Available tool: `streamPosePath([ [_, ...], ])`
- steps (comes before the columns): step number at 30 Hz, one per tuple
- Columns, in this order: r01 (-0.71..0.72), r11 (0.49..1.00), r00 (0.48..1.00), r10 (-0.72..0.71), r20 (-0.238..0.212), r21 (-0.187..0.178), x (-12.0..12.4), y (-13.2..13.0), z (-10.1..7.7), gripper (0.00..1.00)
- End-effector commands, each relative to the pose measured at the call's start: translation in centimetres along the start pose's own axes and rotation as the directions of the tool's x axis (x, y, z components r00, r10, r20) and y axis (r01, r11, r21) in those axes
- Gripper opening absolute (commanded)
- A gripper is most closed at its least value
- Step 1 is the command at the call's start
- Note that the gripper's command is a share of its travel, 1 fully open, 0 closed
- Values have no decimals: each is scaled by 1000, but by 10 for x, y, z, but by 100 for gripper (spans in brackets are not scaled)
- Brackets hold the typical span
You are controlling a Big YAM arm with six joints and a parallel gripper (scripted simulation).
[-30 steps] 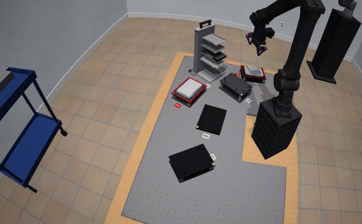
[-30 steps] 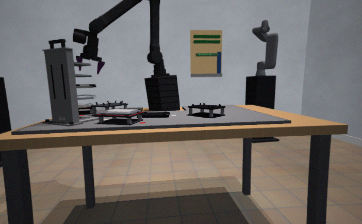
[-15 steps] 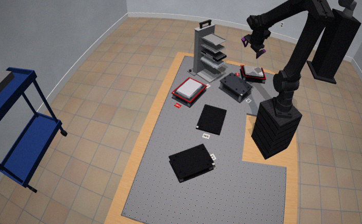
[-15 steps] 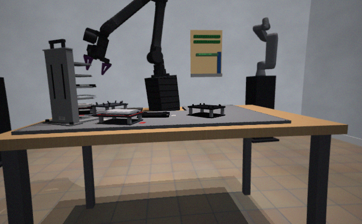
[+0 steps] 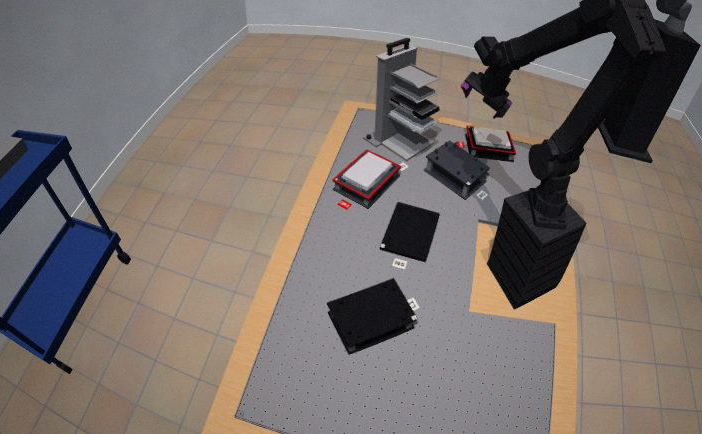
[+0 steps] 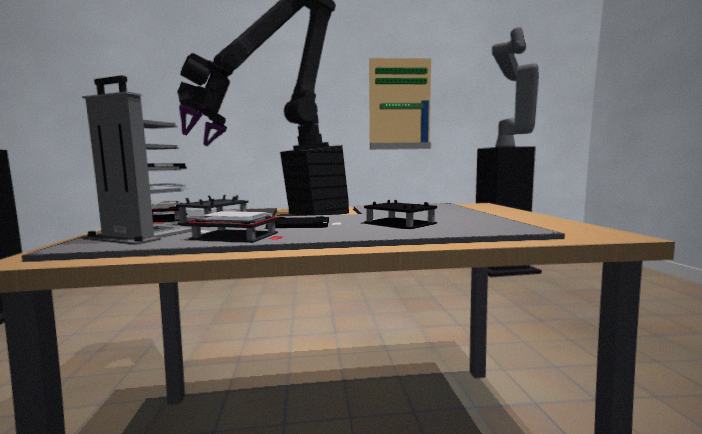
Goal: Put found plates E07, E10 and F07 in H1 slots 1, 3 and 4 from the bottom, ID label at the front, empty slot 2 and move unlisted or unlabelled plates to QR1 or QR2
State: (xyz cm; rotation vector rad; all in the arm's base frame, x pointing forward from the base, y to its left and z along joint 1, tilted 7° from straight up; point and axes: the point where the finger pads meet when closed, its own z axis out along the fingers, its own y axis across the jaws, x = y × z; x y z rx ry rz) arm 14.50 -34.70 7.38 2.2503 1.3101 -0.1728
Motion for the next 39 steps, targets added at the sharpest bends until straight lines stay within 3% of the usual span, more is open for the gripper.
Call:
streamPosePath([
  [1,110,992,993,-108,38,-55,3,12,-8,100],
  [9,236,966,971,-230,67,-102,23,14,-13,100],
  [19,438,882,898,-421,126,-175,52,18,-22,100],
  [23,462,871,886,-445,132,-167,48,11,-17,100],
  [28,556,807,830,-526,183,-200,45,14,-22,100],
  [39,722,652,692,-675,255,-233,47,12,-19,100],
])
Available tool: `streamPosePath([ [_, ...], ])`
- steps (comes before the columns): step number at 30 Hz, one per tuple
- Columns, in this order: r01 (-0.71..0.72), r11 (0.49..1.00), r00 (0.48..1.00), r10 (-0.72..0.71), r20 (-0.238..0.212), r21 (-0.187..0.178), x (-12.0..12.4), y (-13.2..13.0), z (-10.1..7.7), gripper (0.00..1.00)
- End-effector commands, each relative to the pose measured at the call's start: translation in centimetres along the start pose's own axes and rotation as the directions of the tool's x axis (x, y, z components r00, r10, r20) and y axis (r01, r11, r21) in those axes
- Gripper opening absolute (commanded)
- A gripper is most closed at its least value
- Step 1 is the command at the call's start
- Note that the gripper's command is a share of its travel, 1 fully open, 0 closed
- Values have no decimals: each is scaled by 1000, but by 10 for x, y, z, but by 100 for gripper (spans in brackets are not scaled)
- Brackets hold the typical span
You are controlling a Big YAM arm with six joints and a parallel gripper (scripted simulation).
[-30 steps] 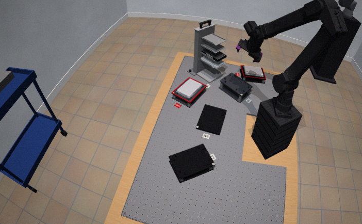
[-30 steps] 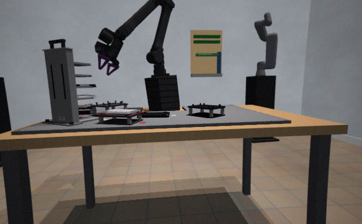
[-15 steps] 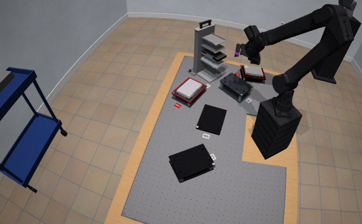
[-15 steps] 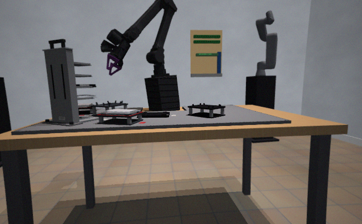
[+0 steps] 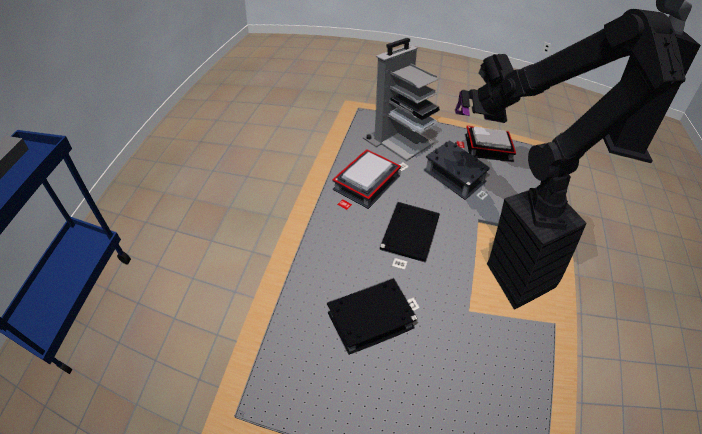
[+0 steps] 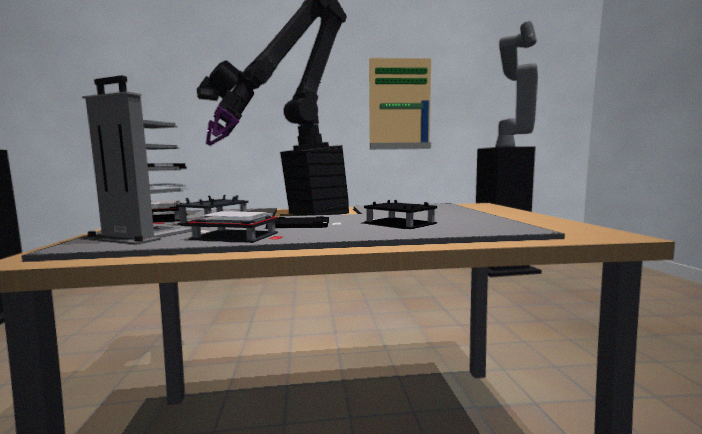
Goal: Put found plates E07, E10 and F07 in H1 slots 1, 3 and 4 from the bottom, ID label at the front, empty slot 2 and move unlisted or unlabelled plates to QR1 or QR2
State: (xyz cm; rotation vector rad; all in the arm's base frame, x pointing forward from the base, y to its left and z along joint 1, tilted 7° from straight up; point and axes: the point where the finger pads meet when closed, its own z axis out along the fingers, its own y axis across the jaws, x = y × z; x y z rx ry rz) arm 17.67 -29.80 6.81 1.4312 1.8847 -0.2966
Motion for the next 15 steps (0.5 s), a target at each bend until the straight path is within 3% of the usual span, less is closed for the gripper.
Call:
streamPosePath([
  [1,90,996,995,-90,45,-4,-12,-1,-2,100],
  [6,196,980,980,-194,50,-41,-8,-2,0,100],
  [15,383,918,922,-374,97,-105,-9,-2,0,100],
])
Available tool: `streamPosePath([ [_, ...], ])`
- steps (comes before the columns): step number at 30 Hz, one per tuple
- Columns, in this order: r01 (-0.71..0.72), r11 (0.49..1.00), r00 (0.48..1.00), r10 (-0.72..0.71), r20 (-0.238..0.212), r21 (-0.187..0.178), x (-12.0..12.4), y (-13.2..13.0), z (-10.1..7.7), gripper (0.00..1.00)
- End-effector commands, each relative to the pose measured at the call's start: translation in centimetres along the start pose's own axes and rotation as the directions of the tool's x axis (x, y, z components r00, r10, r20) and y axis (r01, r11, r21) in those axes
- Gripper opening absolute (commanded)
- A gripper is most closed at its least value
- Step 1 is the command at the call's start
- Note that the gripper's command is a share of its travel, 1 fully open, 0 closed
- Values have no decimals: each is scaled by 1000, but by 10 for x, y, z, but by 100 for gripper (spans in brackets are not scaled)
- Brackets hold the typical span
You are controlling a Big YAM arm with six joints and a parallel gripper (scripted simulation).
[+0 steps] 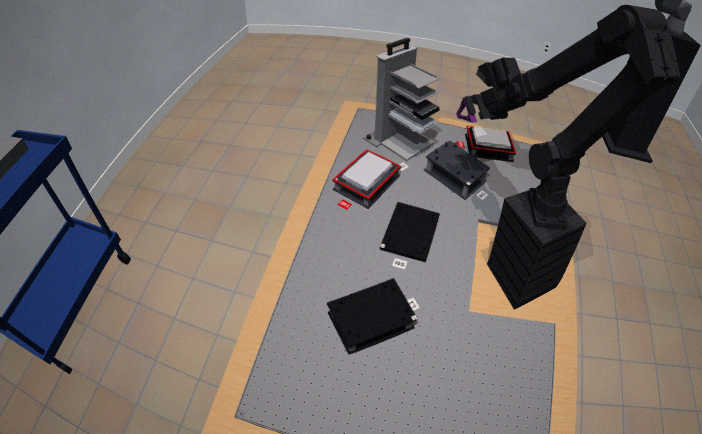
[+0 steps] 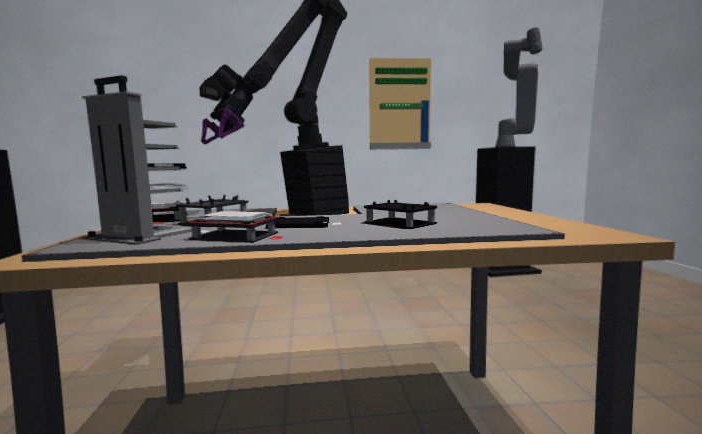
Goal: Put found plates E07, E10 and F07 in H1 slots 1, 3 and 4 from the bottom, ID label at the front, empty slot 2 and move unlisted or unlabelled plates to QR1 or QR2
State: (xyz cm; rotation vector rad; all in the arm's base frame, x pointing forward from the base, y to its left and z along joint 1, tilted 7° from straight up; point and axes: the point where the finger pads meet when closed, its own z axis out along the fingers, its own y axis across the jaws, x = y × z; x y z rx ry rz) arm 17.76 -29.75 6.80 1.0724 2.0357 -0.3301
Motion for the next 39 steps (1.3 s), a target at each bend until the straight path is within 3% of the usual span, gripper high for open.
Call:
streamPosePath([
  [1,134,991,990,-134,37,-1,-10,-6,0,100],
  [5,176,984,984,-175,41,-18,-8,-6,0,100],
  [13,315,948,946,-309,94,-51,-25,-7,-2,100],
  [14,312,947,949,-308,67,-75,-4,-1,3,100],
  [15,315,946,948,-310,67,-79,-2,1,6,100],
  [24,314,946,949,-309,65,-76,14,-3,23,100],
  [28,325,944,943,-319,97,-58,-1,-5,19,100],
  [30,305,950,951,-300,80,-64,1,-8,22,100],
  [39,305,950,951,-300,80,-64,1,-8,22,100],
])
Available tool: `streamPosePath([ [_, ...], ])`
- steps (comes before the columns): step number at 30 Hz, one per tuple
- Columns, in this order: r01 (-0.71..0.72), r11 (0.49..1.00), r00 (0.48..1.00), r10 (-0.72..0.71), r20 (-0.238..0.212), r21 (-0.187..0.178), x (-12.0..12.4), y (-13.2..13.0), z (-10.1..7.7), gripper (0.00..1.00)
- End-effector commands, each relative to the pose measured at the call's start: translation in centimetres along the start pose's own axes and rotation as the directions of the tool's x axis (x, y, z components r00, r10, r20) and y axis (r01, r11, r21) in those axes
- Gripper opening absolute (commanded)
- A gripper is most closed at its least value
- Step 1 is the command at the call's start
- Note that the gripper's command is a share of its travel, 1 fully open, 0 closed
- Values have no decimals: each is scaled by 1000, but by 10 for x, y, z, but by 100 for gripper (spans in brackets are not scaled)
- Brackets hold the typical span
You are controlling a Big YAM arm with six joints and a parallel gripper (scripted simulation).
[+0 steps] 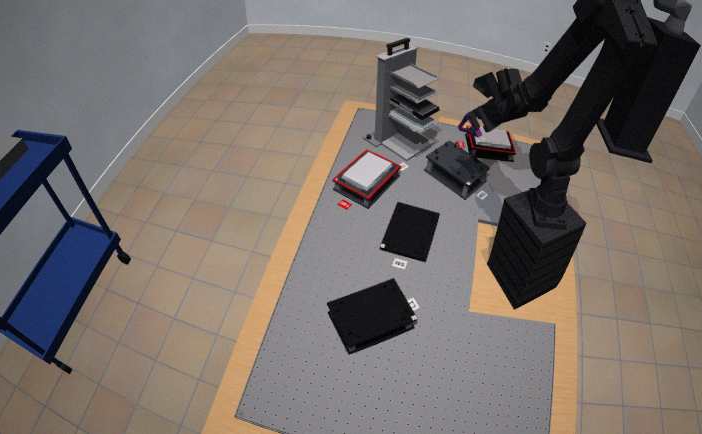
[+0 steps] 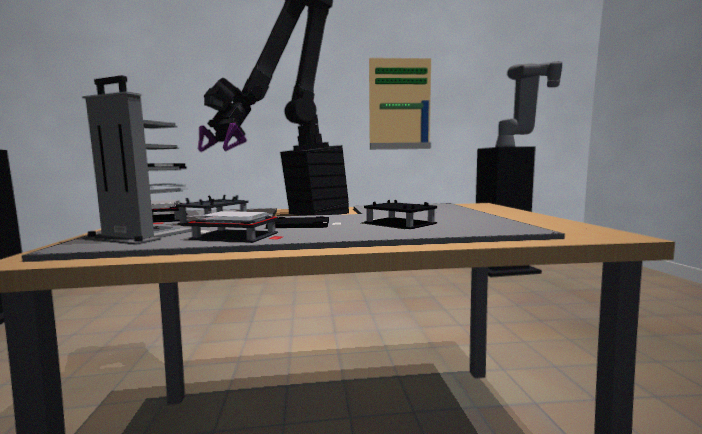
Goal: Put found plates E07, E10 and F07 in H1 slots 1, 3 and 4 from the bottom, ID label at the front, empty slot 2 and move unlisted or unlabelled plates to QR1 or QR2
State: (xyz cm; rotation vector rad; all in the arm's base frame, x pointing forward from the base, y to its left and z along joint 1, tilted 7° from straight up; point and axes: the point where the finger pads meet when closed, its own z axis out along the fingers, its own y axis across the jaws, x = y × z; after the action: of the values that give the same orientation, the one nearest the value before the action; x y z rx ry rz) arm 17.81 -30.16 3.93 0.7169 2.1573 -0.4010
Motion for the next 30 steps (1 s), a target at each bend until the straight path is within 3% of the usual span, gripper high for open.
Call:
streamPosePath([
  [1,20,1000,999,-21,35,14,-16,-7,1,100],
  [6,20,1000,999,-21,35,14,-16,-7,1,100],
  [7,27,1000,999,-27,18,3,-2,0,4,100],
  [23,14,1000,1000,-14,16,0,32,2,37,100],
  [27,29,999,998,-30,64,20,5,-8,42,100],
  [30,20,1000,999,-20,45,12,9,-6,48,100],
])
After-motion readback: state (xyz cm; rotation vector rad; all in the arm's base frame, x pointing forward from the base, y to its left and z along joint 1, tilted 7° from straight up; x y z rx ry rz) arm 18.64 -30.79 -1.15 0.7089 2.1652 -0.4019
